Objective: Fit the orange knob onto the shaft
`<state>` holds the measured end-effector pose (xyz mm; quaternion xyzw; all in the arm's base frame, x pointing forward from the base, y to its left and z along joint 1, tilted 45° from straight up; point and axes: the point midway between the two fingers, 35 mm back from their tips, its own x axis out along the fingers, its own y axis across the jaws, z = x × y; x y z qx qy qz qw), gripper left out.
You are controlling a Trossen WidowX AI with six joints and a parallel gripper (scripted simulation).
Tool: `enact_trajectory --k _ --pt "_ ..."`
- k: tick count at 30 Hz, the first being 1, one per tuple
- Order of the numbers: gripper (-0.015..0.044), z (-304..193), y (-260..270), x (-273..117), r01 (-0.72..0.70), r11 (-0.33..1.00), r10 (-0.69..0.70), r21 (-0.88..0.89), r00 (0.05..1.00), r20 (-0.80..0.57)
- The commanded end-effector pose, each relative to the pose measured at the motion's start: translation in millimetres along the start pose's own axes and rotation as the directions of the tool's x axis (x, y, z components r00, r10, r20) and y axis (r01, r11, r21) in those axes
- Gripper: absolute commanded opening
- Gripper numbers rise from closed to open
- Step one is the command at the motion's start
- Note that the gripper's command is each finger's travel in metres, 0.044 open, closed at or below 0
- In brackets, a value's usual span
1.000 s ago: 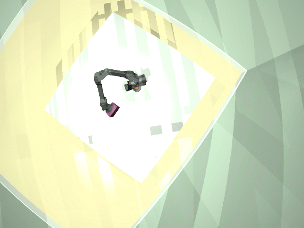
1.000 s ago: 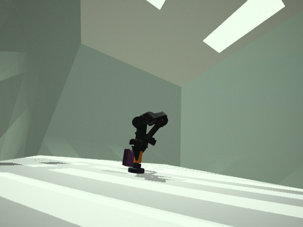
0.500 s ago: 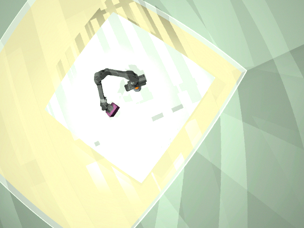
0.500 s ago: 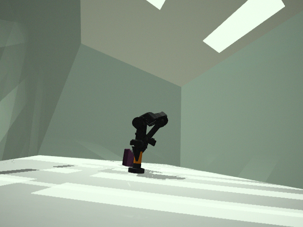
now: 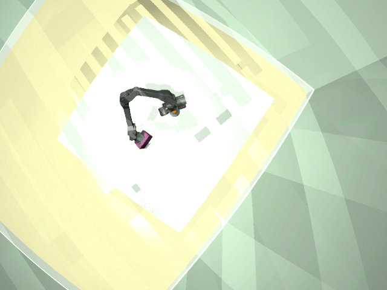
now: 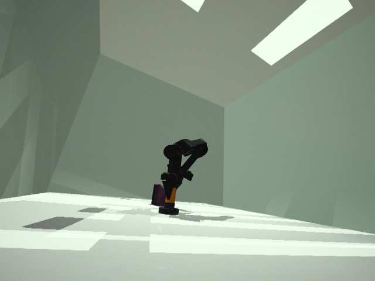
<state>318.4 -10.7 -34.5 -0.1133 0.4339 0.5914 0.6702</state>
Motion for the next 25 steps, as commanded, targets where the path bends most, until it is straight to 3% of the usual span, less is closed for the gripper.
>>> enact_trajectory --k 1,8,15,25 --pt "0.0440 0 0 0 0.001 1.000 -0.001 0.002 1.000 0.000" --pt "0.0440 0 -1 -3 0.001 1.000 -0.001 0.002 1.000 -0.001" --pt "0.0440 -1 -1 -92 0.001 1.000 -0.001 0.001 1.000 -0.004" --pt "0.0440 -1 -4 -95 0.001 1.000 -0.001 0.001 1.000 -0.004"
